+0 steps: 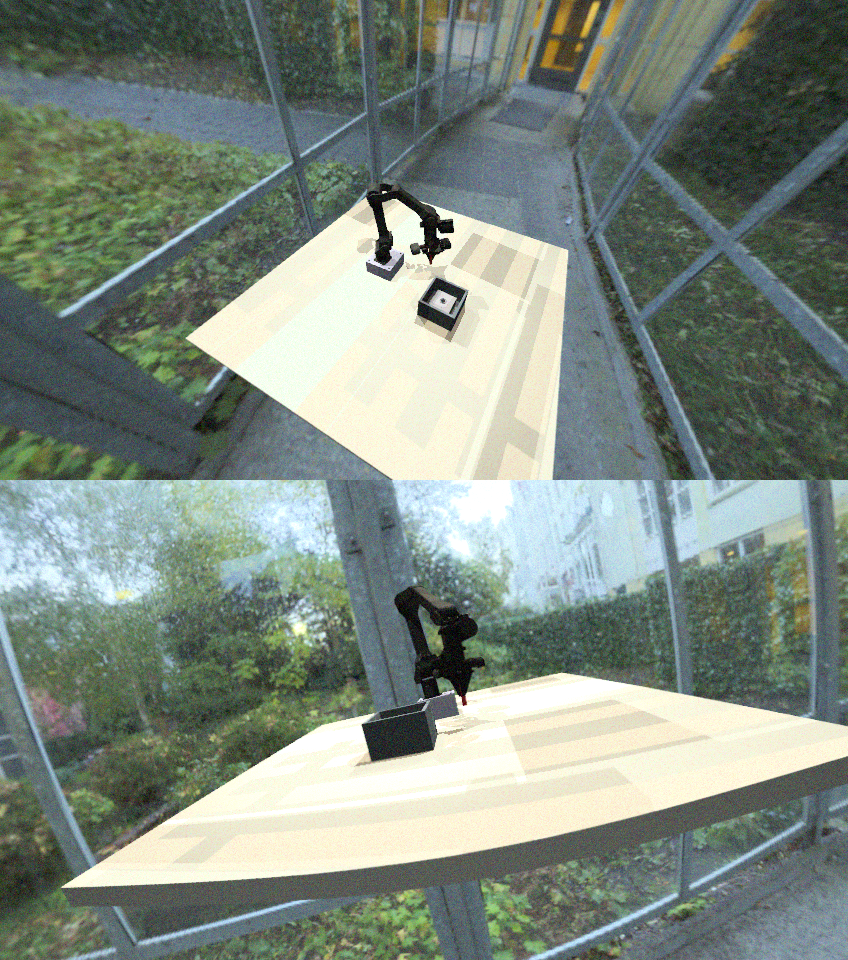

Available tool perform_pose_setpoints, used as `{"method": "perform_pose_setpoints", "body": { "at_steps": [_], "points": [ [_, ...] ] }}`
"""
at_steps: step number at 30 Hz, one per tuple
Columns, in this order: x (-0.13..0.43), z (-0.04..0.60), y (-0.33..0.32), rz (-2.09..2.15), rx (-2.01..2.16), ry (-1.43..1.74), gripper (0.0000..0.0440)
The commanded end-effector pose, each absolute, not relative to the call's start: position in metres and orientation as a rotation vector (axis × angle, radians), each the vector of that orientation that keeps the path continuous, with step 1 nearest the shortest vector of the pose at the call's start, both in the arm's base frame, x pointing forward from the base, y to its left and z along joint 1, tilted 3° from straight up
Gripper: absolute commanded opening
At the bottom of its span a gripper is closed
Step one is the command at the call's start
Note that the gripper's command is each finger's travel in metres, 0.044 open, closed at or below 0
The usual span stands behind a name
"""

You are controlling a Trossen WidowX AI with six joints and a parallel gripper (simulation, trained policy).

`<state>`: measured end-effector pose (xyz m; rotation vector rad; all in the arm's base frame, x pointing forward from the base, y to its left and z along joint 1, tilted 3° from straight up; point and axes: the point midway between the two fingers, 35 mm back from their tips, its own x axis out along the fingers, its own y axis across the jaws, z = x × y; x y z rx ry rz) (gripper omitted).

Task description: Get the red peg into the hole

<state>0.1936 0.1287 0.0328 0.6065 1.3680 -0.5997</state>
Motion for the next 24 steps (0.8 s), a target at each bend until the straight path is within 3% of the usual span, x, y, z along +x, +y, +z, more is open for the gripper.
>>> {"method": "perform_pose_setpoints", "body": {
  "at_steps": [1,24],
  "points": [
    [0.206,0.050,0.128,-0.571,0.609,1.329,0.0002],
    [0.281,0.109,0.069,-0.629,0.658,1.180,0.0000]
  ]
}}
